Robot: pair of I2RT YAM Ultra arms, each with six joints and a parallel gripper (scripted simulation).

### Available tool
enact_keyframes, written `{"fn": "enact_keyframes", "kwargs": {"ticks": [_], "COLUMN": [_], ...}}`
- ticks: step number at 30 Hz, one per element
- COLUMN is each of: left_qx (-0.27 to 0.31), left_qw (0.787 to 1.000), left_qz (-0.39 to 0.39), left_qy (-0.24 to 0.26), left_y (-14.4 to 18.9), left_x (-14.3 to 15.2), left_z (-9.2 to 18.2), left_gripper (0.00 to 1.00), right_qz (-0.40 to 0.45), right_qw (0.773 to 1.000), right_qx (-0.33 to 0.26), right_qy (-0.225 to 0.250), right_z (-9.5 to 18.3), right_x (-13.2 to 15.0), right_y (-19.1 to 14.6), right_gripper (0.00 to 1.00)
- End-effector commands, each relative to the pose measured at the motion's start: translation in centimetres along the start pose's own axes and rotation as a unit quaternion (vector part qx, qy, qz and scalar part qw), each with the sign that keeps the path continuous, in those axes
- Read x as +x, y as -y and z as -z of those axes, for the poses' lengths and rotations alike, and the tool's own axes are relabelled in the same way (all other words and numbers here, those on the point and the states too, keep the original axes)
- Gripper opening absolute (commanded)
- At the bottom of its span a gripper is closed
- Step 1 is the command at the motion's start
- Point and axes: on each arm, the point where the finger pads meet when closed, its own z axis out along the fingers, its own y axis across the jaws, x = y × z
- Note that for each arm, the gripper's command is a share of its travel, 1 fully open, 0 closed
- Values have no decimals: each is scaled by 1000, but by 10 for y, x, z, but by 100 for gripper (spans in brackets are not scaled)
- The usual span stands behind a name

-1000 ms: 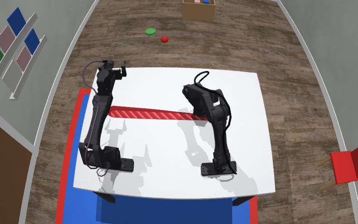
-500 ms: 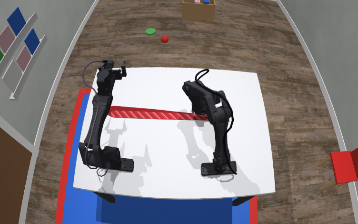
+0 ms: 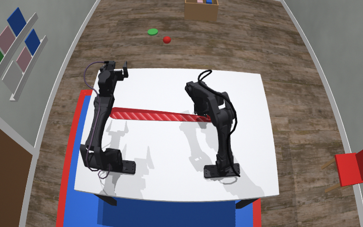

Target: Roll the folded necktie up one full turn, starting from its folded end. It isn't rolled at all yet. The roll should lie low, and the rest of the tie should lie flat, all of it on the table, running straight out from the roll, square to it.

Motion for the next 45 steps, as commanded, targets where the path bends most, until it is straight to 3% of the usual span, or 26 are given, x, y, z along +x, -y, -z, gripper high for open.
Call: {"fn": "enact_keyframes", "kwargs": {"ticks": [1,20,45], "left_qx": [0,0,0], "left_qw": [1000,1000,1000], "left_qz": [6,6,6], "left_qy": [23,23,23], "left_y": [-2,-2,-2], "left_x": [-20,-20,-20], "left_z": [5,5,5], "left_gripper": [100,100,100], "right_qz": [-14,-14,-12], "right_qw": [1000,1000,994], "right_qx": [-9,-9,-102], "right_qy": [20,20,22], "right_z": [18,18,21], "right_x": [-10,-10,-10], "right_y": [9,9,11], "right_gripper": [21,21,21]}}
